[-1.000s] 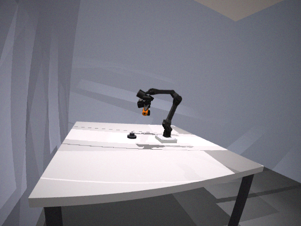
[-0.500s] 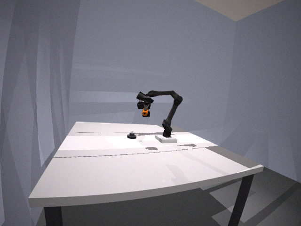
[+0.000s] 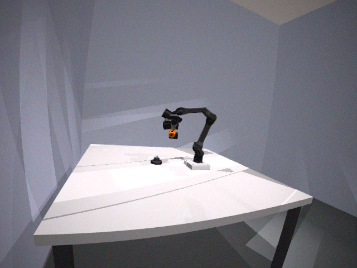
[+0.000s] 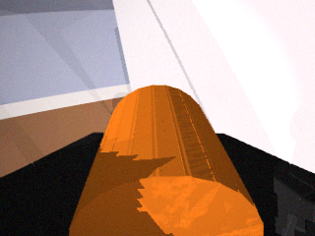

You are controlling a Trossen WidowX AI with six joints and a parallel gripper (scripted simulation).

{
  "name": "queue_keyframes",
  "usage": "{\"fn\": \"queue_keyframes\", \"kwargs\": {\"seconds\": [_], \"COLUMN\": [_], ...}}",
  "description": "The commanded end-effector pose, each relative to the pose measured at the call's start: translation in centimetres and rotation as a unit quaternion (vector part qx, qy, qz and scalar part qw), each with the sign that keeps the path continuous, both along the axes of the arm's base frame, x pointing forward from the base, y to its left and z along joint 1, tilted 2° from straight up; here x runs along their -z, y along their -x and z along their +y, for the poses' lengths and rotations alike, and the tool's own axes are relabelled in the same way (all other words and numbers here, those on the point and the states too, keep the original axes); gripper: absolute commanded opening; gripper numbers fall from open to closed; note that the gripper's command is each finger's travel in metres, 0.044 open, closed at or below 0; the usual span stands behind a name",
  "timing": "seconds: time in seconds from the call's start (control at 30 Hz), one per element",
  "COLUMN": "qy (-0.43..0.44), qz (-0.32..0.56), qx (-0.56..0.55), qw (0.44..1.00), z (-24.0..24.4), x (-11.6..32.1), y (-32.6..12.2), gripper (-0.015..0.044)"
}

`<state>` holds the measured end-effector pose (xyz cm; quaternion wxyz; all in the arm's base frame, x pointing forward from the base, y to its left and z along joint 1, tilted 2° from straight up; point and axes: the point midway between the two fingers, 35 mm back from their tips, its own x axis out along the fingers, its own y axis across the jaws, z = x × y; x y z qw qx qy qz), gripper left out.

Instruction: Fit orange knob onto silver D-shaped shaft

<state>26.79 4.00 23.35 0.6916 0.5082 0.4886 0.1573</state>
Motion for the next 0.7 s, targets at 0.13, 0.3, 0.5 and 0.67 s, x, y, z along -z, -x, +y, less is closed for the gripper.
{"fn": "queue_keyframes", "kwargs": {"seconds": [0.13, 0.3, 0.5, 0.67], "qy": [0.001, 0.001, -0.002, 0.017], "qz": [-0.002, -0.002, -0.004, 0.006], "qx": [0.000, 0.000, -0.001, -0.002], "qw": [1.000, 1.000, 1.000, 1.000], "z": [0.00, 0.00, 0.01, 0.16], "x": [-0.15, -0.15, -0.07, 0.61], "y": [-0.03, -0.03, -0.02, -0.07], "gripper": [0.0000, 0.0000, 0.0000, 0.0000]}}
